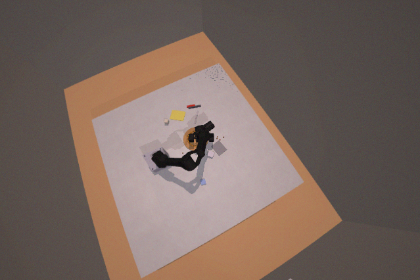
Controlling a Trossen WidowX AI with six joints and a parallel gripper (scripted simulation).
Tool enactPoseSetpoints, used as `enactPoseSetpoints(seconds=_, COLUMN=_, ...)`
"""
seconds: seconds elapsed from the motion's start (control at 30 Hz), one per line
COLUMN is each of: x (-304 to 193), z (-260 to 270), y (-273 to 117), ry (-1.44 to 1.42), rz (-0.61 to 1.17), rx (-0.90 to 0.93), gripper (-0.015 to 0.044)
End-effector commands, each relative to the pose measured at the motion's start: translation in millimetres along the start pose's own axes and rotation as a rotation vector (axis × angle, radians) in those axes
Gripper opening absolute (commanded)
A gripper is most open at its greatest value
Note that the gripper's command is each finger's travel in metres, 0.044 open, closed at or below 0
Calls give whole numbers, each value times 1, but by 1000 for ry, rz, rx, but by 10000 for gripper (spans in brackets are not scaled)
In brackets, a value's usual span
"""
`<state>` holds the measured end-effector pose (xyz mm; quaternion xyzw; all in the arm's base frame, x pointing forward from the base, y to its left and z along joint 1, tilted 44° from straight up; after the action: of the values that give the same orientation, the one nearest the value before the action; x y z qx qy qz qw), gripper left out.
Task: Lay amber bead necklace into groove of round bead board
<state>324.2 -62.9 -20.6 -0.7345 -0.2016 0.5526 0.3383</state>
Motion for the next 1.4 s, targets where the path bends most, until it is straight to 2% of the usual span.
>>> enactPoseSetpoints(seconds=0.0, x=-1, z=-4, y=-2, ry=4, rz=3, rx=-1, gripper=0)
enactPoseSetpoints(seconds=0.53, x=-2, z=-8, y=6, ry=4, rz=3, rx=-1, gripper=0)
enactPoseSetpoints(seconds=1.1, x=-1, z=-7, y=2, ry=2, rz=0, rx=0, gripper=440)
enactPoseSetpoints(seconds=1.37, x=-1, z=-7, y=-2, ry=4, rz=3, rx=-1, gripper=440)
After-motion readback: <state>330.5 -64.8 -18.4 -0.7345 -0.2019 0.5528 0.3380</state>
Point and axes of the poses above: the point midway between the two fingers, 35 mm back from their tips, its own y axis out along the fingers, its own z axis across the jaws, x = y × z, the point moved 5 cm from there along -y, back along the fingers, and after that the axes turned 13 degrees about -y, right-handed, at the moved point
